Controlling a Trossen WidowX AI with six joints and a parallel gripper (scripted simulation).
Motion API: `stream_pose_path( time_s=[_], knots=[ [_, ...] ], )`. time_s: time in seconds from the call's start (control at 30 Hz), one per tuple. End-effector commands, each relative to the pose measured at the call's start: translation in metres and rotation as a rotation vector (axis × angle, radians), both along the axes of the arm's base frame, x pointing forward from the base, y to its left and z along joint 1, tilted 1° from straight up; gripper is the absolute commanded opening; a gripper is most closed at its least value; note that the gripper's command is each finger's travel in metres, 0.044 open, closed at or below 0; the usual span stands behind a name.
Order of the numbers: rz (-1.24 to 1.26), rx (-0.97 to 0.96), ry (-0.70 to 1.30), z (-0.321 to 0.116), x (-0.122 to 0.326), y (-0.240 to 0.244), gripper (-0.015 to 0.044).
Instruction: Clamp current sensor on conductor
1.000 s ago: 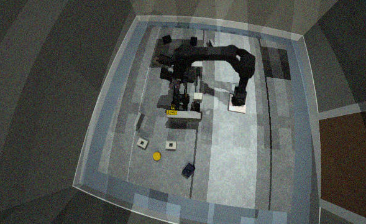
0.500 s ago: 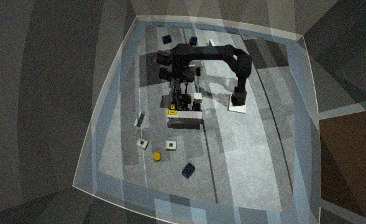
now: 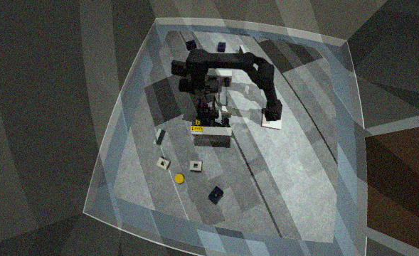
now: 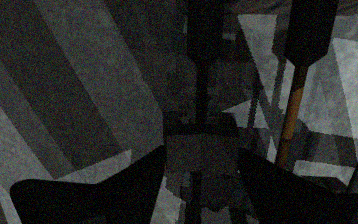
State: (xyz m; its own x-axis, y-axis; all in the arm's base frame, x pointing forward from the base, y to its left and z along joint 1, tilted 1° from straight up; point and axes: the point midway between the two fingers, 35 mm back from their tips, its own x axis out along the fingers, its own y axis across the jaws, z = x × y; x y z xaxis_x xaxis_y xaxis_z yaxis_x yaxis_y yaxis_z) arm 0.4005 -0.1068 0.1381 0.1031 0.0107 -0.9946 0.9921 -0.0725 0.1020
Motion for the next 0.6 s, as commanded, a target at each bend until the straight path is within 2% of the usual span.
stream_pose_path(
  time_s=[0.0,0.57],
  knots=[
    [-0.001,0.000,0.041,-0.0012,0.0024,0.0001,0.0000],
    [0.000,0.001,0.010,-0.0001,0.0005,0.0000,0.0440]
  ],
)
